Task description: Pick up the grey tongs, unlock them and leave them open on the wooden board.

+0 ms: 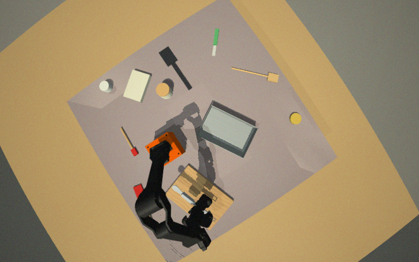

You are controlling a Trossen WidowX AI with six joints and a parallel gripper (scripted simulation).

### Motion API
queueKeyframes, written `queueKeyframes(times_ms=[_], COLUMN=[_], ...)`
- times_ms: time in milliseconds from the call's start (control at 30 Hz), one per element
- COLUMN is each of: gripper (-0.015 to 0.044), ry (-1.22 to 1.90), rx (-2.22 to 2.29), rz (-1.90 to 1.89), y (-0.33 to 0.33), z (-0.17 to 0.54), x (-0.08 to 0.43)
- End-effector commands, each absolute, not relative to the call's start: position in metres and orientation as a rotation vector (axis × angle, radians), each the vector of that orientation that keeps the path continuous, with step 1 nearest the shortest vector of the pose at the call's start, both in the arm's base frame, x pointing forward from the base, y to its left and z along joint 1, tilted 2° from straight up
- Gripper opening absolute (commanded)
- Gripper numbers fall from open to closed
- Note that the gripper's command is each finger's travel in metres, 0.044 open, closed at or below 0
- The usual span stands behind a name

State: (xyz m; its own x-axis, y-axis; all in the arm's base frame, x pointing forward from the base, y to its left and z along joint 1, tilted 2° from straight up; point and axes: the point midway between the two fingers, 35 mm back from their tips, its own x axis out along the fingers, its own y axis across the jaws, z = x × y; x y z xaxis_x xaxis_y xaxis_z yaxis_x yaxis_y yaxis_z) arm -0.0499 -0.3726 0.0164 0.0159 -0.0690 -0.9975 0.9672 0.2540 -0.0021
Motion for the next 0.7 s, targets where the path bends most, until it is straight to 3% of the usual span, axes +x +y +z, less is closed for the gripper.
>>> queueKeyframes(times_ms=[0,400,667], gripper=[-0.015,-0.015,0.006], ry=[1.267,1.267,1.266], rx=[0.978,0.978,0.975], rz=[-1.046,-1.045,-1.043], y=[-0.371,-0.37,-0.37], z=[0.008,-0.004,-0.002], x=[-0.05,-0.049,-0.049])
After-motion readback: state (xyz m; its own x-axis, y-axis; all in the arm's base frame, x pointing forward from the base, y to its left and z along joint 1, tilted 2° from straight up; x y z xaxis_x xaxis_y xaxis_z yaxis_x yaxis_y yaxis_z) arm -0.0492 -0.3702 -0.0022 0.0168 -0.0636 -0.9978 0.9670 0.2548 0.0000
